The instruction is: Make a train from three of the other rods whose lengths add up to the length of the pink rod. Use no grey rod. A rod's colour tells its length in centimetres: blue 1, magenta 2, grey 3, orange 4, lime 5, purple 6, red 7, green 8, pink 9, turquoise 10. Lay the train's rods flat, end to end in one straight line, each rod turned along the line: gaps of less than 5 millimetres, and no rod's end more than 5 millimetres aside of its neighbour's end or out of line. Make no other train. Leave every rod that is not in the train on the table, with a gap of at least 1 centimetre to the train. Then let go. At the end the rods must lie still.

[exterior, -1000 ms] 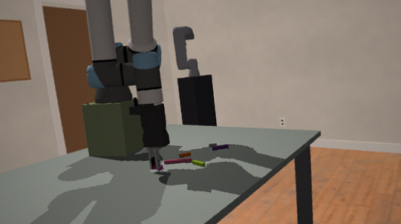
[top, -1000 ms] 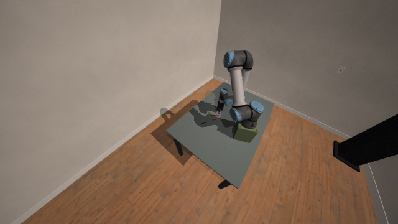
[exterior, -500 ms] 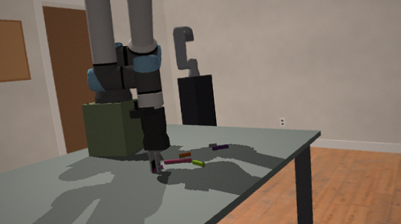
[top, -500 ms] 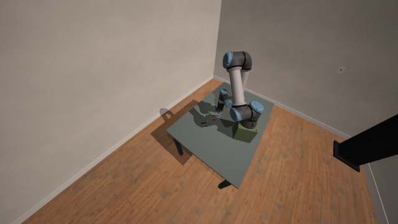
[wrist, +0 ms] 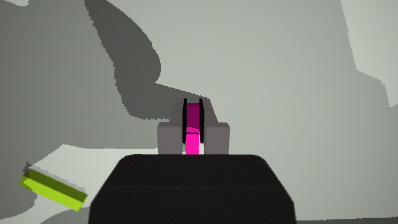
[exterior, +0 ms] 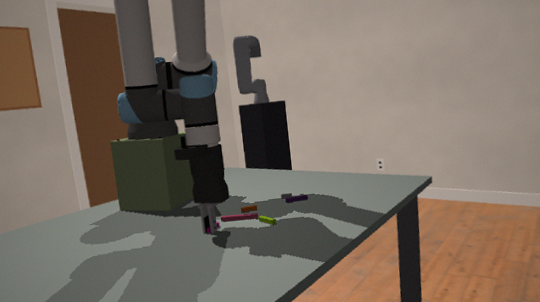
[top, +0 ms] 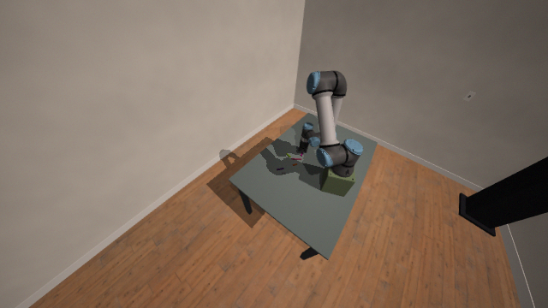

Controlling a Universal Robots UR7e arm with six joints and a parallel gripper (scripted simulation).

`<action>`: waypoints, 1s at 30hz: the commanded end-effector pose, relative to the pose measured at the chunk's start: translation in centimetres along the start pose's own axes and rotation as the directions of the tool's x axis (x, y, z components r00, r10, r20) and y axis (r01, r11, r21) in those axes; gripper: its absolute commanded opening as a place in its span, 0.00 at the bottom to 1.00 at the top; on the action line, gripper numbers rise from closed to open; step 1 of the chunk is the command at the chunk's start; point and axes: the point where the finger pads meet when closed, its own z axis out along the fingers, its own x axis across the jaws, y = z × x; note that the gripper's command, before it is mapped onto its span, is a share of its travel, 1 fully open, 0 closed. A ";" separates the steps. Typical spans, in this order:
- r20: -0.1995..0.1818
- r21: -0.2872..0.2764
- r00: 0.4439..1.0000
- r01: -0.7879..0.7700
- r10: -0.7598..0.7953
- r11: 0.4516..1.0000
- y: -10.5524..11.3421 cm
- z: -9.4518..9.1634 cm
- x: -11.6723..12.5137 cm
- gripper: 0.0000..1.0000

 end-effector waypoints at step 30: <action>0.001 0.001 1.000 0.000 0.000 1.000 0.0 0.0 0.0 0.42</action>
